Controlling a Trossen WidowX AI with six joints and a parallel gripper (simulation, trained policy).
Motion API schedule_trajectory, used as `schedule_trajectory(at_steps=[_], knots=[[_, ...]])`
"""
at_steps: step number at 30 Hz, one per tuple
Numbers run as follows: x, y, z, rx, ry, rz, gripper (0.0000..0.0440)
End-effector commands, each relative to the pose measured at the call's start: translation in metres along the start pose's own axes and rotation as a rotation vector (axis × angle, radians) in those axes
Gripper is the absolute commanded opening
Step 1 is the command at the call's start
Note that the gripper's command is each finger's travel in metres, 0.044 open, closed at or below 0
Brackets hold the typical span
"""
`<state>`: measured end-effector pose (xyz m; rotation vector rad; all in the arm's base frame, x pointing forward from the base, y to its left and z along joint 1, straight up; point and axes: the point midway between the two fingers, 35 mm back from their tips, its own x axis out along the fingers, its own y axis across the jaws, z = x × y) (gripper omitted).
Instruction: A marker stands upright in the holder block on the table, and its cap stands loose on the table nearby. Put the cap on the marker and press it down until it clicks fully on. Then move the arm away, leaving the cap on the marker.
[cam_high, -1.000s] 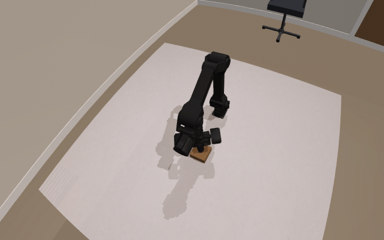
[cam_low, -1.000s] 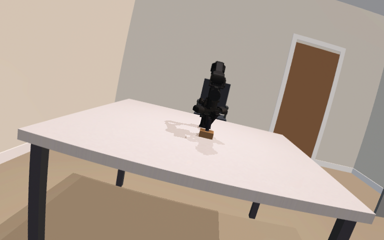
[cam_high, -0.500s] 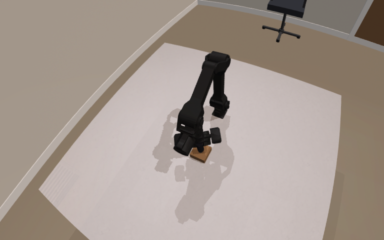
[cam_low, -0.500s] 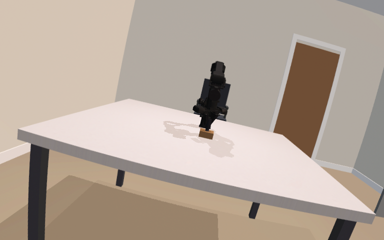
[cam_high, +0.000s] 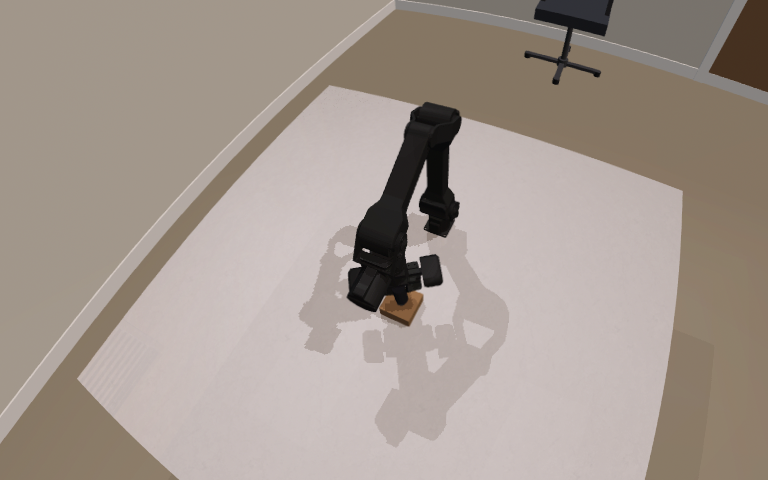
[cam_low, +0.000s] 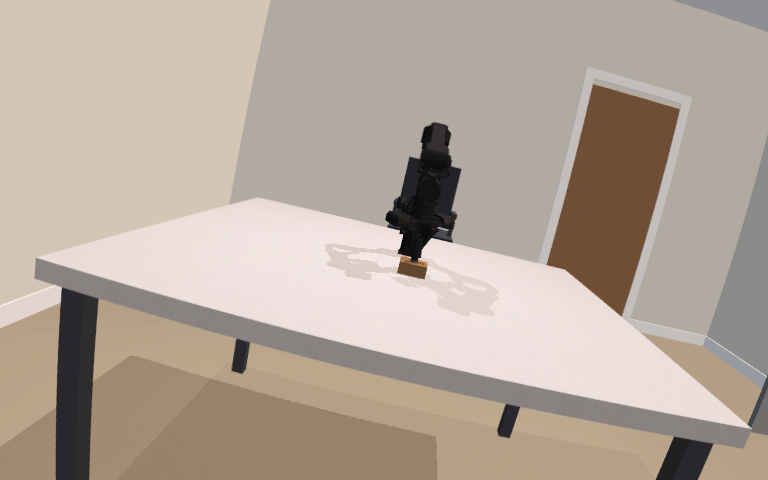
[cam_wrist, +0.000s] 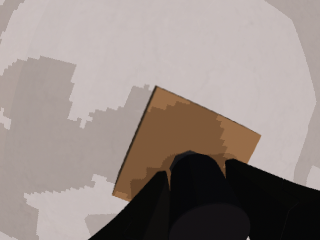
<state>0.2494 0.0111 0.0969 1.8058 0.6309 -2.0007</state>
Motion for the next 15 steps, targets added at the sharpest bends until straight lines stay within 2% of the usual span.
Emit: schedule_trajectory(at_steps=[1,11,15], knots=[[0.0157,0.0031,0.0099,0.0,-0.061,-0.001,0.0133],[0.015,0.0057,0.0097,-0.02,-0.051,0.02,0.0149],[0.0158,0.0007,0.0151,-0.023,-0.061,0.004,0.0191]])
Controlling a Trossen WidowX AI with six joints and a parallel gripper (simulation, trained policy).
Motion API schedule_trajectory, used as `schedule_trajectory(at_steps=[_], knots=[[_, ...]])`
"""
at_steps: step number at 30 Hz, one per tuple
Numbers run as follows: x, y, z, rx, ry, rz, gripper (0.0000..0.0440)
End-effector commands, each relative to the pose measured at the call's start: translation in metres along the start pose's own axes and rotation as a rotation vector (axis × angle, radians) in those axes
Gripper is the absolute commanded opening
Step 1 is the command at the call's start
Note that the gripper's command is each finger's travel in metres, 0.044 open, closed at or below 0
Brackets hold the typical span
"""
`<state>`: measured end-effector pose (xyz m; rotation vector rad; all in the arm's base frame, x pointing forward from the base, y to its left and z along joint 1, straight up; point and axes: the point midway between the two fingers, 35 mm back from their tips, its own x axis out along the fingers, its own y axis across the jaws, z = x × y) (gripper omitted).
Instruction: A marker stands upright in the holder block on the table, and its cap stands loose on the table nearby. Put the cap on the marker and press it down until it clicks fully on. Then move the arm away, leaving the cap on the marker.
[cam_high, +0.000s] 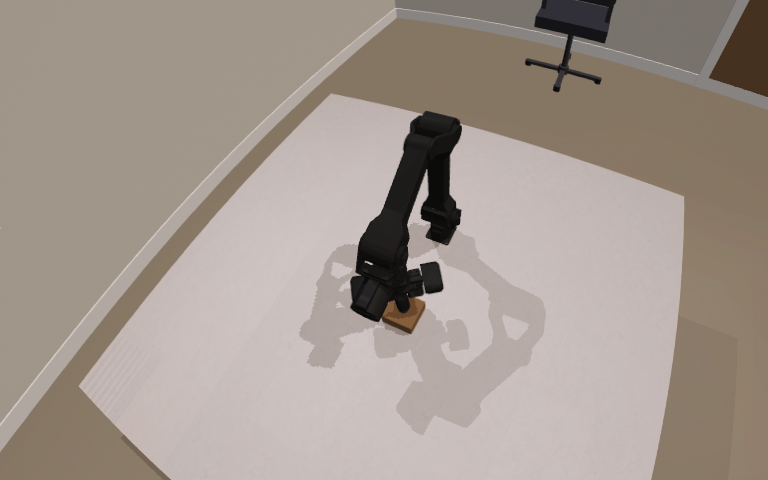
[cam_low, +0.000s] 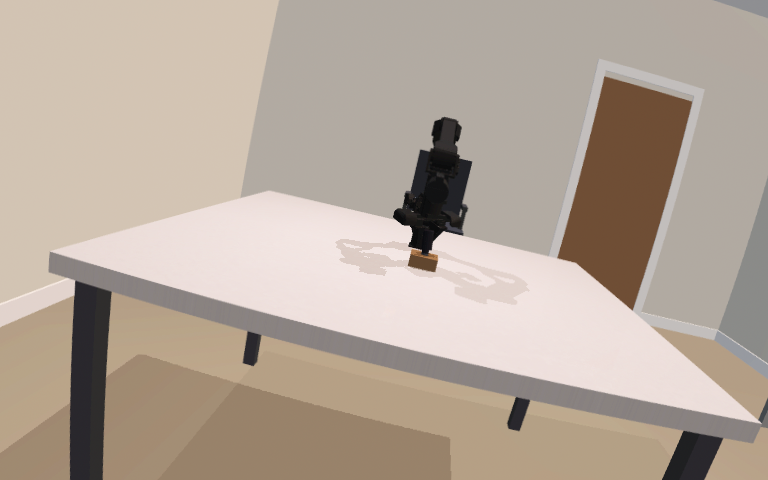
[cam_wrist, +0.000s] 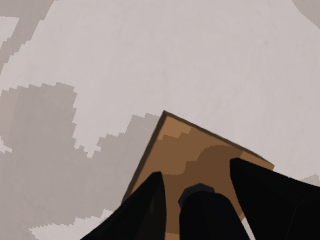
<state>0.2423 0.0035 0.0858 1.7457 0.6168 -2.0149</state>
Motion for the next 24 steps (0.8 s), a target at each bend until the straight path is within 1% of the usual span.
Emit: schedule_trajectory(at_steps=[1,10,18,24], knots=[[0.004,-0.004,0.007,-0.009,-0.016,-0.012,0.0212],[0.0,-0.008,0.012,-0.027,0.003,0.004,0.0438],[-0.016,-0.004,0.009,-0.023,0.068,0.053,0.044],[-0.038,-0.002,0.007,-0.02,0.115,0.091,0.044]])
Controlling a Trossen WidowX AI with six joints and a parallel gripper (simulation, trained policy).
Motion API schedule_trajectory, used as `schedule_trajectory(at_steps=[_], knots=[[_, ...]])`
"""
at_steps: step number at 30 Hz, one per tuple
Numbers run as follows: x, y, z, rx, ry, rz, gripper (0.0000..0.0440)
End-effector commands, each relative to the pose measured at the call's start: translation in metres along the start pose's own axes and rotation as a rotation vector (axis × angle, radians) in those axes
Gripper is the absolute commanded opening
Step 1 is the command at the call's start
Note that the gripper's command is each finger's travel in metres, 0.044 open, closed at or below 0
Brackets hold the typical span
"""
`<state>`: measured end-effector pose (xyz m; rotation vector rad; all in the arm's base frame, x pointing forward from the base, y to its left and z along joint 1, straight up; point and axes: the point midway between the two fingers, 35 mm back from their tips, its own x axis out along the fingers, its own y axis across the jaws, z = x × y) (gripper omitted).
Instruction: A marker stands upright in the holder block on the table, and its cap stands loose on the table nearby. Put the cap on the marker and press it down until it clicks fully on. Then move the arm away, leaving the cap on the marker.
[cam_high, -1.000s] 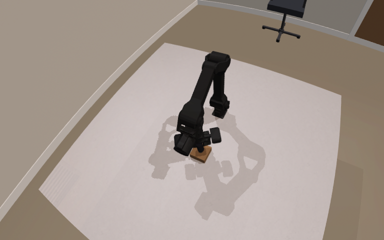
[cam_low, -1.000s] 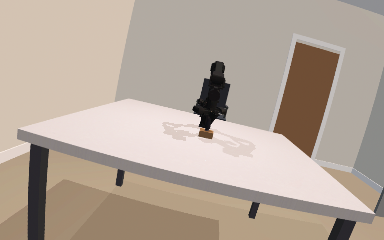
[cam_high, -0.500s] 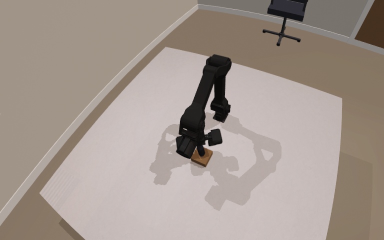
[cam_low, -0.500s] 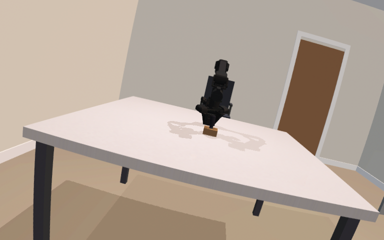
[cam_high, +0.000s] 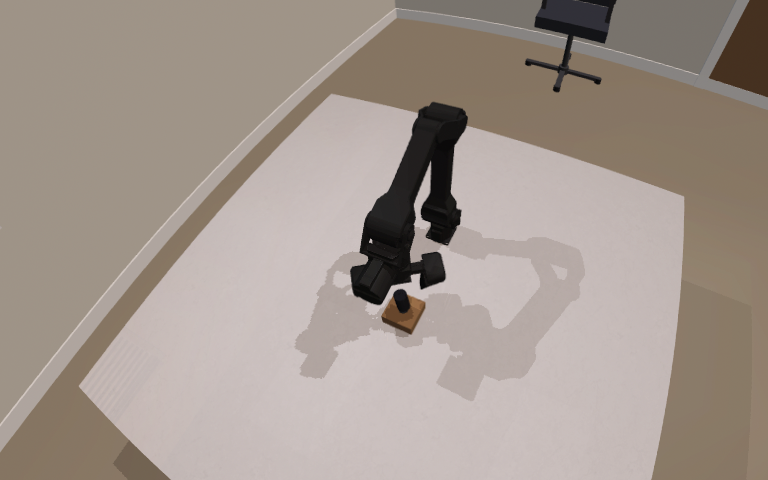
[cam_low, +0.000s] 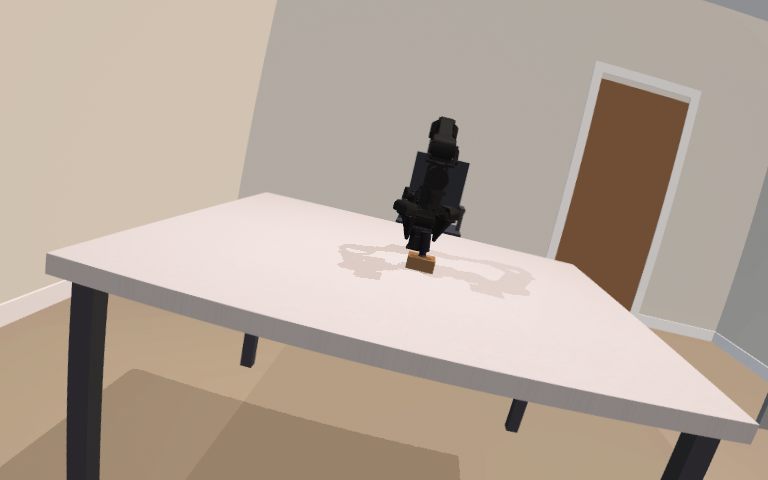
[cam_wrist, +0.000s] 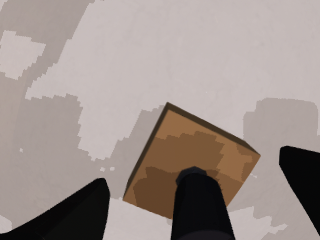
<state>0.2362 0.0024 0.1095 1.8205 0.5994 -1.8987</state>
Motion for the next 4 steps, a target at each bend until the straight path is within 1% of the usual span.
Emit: schedule_trajectory(at_steps=[1,4], knots=[[-0.0188,0.0037,-0.0029,-0.001,0.039,0.035,0.044],[-0.0269,0.0045,-0.0025,-0.002,0.053,0.048,0.044]])
